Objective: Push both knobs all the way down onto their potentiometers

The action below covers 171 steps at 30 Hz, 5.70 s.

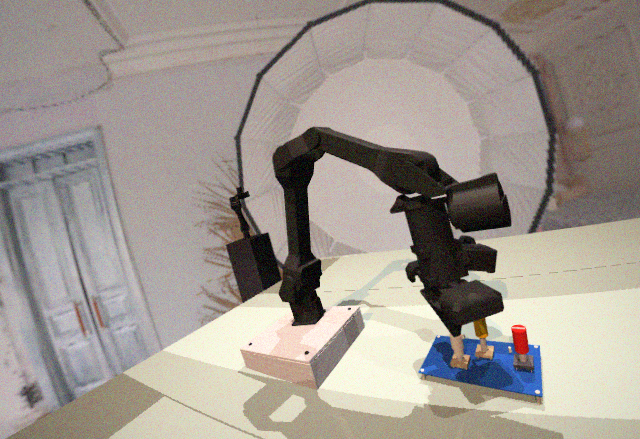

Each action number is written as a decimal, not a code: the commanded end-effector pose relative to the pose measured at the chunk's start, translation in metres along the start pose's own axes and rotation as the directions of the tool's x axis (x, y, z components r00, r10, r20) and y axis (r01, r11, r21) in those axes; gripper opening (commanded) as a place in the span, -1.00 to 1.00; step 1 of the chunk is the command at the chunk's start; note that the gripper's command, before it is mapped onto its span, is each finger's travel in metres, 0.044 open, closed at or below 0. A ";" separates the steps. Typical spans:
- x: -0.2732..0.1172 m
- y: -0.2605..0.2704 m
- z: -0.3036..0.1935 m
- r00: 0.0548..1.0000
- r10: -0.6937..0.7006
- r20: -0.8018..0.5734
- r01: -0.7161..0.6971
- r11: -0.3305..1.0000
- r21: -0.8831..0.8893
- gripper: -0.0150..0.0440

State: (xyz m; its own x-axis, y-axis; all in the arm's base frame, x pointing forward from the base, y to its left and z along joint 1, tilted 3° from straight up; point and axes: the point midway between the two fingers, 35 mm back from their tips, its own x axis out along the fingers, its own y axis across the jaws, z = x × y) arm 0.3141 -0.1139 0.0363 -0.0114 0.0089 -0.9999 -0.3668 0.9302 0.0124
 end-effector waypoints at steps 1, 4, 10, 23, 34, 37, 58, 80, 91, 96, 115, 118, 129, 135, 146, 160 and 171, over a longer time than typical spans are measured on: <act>0.014 0.001 0.001 1.000 0.015 -0.008 -0.015 1.000 -0.002 -0.49; 0.014 0.001 0.001 1.000 0.015 -0.008 -0.015 1.000 -0.002 -0.49; 0.014 0.001 0.001 1.000 0.015 -0.008 -0.015 1.000 -0.002 -0.49; 0.015 0.001 0.001 1.000 0.015 -0.008 -0.015 1.000 -0.002 -0.49; 0.016 0.001 0.001 1.000 0.015 -0.008 -0.015 1.000 -0.002 -0.49; 0.016 0.001 0.001 1.000 0.015 -0.008 -0.015 1.000 -0.002 -0.49; 0.017 0.001 0.001 1.000 0.015 -0.008 -0.015 1.000 -0.002 -0.49; 0.018 0.001 0.001 1.000 0.015 -0.008 -0.015 1.000 -0.002 -0.49; 0.019 0.001 0.001 1.000 0.015 -0.008 -0.015 1.000 -0.002 -0.49; 0.015 0.000 0.001 1.000 0.015 -0.008 -0.015 1.000 -0.002 -0.49; -0.014 0.000 0.001 1.000 0.014 -0.008 -0.014 1.000 -0.002 -0.49; -0.018 0.000 0.001 1.000 0.014 -0.008 -0.014 1.000 -0.002 -0.49; -0.013 -0.005 -0.001 1.000 0.003 -0.016 -0.004 1.000 -0.009 0.04; -0.019 -0.024 0.003 0.999 -0.039 -0.004 0.037 0.985 -0.166 -0.49; -0.028 -0.030 0.018 1.000 -0.029 -0.003 0.023 0.852 -0.523 -0.49; -0.038 -0.036 0.036 1.000 -0.017 -0.003 0.007 0.509 -0.861 -0.49; -0.045 -0.040 0.049 1.000 -0.008 -0.002 -0.001 0.151 -0.989 -0.49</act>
State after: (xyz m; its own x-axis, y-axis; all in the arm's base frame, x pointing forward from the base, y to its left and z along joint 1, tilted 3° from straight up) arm 0.3693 -0.1342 0.0788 -0.0136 -0.0065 -0.9999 -0.9922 -0.1235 0.0143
